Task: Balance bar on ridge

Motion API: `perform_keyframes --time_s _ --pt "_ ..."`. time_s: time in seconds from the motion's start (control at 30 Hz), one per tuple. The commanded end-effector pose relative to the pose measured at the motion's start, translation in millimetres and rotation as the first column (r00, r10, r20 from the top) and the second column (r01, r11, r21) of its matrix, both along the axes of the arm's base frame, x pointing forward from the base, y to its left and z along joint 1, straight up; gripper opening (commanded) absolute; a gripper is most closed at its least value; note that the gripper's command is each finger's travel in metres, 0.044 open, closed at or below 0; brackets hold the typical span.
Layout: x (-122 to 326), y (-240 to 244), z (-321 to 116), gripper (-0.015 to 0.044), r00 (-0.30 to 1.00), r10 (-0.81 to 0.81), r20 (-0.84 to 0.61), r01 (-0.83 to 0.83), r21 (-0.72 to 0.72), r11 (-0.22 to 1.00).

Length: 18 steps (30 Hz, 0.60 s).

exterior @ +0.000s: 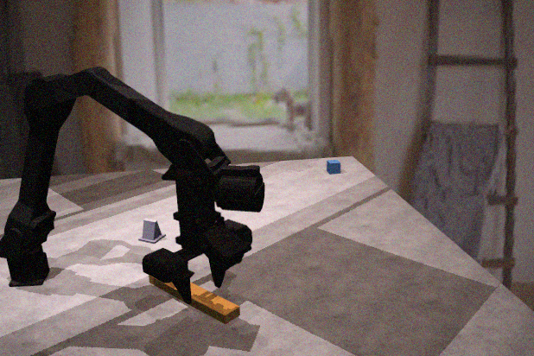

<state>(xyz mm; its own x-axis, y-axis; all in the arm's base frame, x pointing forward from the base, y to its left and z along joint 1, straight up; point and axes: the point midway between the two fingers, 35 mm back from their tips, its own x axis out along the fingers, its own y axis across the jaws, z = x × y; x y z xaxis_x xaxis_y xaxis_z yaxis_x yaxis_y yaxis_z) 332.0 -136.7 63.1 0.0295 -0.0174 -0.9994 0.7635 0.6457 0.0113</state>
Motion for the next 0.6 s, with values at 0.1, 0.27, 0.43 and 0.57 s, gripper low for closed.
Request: perform_keyframes --time_s 0.1,0.27,0.43,0.57 --pt "-0.7 1.1 -12.5 0.0315 1.000 -0.004 -0.003 0.004 0.006 1.000" --pt "-0.7 1.1 -13.6 0.0315 1.000 -0.004 -0.003 0.004 0.006 1.000" --pt "-0.7 1.1 -13.6 0.0315 1.000 -0.004 -0.003 0.004 0.006 1.000" --pt "-0.7 1.1 -13.6 0.0315 1.000 -0.004 -0.003 0.004 0.006 1.000"
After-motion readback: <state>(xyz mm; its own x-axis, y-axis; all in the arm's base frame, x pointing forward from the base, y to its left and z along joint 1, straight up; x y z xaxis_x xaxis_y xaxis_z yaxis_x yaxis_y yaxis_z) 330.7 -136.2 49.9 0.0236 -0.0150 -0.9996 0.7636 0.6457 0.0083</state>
